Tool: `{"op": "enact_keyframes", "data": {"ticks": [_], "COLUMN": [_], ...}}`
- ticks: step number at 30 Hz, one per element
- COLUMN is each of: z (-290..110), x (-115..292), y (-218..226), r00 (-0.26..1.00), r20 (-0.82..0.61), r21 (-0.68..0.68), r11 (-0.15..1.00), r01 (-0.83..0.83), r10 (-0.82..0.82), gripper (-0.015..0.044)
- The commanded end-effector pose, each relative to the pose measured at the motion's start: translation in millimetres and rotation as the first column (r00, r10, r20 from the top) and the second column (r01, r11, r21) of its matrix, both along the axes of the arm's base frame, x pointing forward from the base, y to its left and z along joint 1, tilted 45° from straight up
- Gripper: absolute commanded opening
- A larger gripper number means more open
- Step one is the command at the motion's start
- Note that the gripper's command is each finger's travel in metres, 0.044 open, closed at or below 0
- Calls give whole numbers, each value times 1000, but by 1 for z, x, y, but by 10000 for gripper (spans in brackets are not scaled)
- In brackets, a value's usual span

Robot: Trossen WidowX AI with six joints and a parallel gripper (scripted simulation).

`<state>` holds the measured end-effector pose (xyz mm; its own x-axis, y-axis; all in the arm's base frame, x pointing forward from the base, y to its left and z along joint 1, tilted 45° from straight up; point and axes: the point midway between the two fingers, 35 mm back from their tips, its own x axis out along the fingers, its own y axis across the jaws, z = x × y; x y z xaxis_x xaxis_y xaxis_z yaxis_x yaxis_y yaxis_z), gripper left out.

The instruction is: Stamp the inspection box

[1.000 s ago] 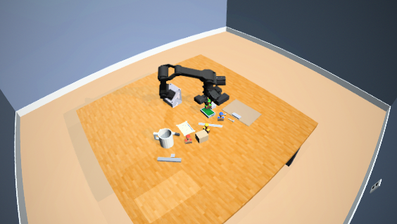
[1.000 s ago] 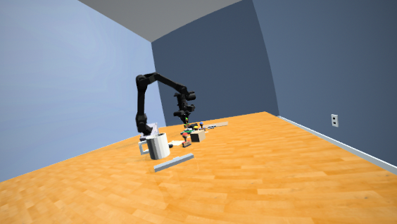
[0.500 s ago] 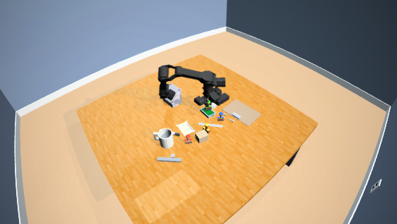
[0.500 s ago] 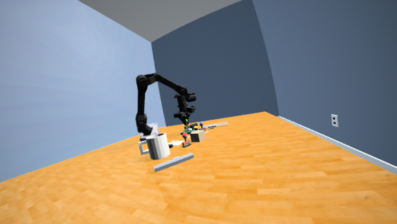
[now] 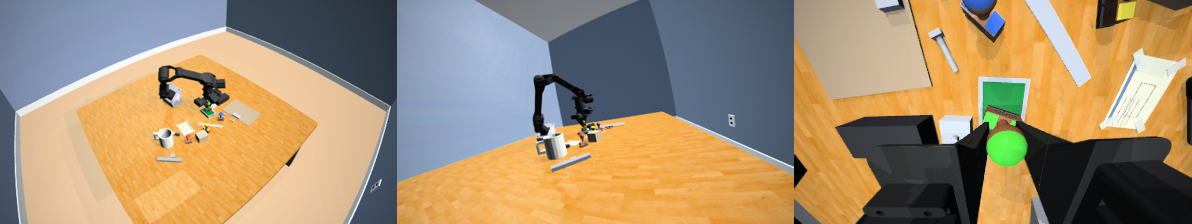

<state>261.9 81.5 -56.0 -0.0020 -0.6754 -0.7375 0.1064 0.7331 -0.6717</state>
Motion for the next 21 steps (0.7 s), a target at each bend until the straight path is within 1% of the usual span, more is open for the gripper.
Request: {"op": "enact_keyframes", "data": {"ticks": [1,21], "z": [-2,-6], "x": [0,-1], "y": [-3,-7], "r00": [1000,1000], "r20": [-2,2], "r21": [-6,-6], "r11": [1000,1000], "r01": [-5,-1], "r10": [5,1], "gripper": [0,0]}}
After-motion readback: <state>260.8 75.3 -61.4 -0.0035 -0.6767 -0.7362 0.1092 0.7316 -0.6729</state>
